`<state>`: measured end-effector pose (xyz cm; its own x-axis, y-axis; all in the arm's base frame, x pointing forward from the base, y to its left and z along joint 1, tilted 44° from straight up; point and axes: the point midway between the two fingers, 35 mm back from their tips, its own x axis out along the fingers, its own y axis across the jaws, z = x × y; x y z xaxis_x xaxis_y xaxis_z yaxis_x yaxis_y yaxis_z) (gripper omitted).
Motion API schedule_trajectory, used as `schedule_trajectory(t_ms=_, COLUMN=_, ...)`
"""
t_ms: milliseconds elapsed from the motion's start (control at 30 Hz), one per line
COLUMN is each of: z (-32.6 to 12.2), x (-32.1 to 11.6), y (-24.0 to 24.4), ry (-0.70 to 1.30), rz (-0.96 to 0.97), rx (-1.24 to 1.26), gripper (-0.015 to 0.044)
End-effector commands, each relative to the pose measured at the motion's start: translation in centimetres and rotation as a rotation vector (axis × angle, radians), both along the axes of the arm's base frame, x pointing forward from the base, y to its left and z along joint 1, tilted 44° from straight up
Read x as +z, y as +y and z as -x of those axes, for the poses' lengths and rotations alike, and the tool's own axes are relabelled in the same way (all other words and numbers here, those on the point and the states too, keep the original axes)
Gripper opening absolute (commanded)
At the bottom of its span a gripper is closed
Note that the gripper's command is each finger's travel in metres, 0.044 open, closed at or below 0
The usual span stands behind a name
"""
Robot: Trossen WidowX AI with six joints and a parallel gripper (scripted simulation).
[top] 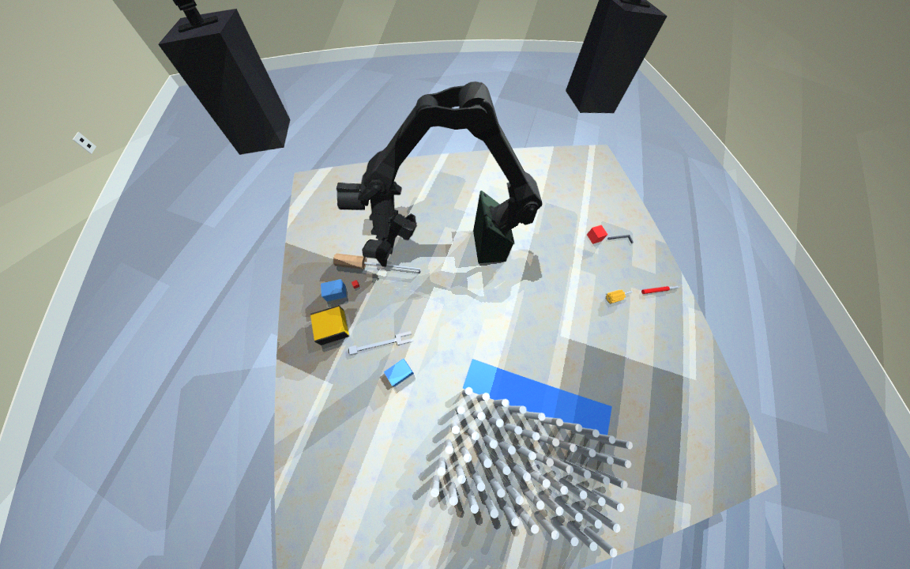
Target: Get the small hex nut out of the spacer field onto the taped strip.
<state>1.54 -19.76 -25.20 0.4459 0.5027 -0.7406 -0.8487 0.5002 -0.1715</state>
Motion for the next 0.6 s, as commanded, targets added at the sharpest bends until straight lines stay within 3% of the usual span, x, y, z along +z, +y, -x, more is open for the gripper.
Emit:
schedule_trajectory(t_ms=0, z=0.0, x=-0.5, y=0.6, ry=-0.001, rz=-0.002, rx=0.002, gripper=0.028)
schedule_trajectory(t_ms=567, z=-0.2, x=-2.5, y=2.6, ry=-0.001, rz=-0.003, rx=0.002, gripper=0.028)
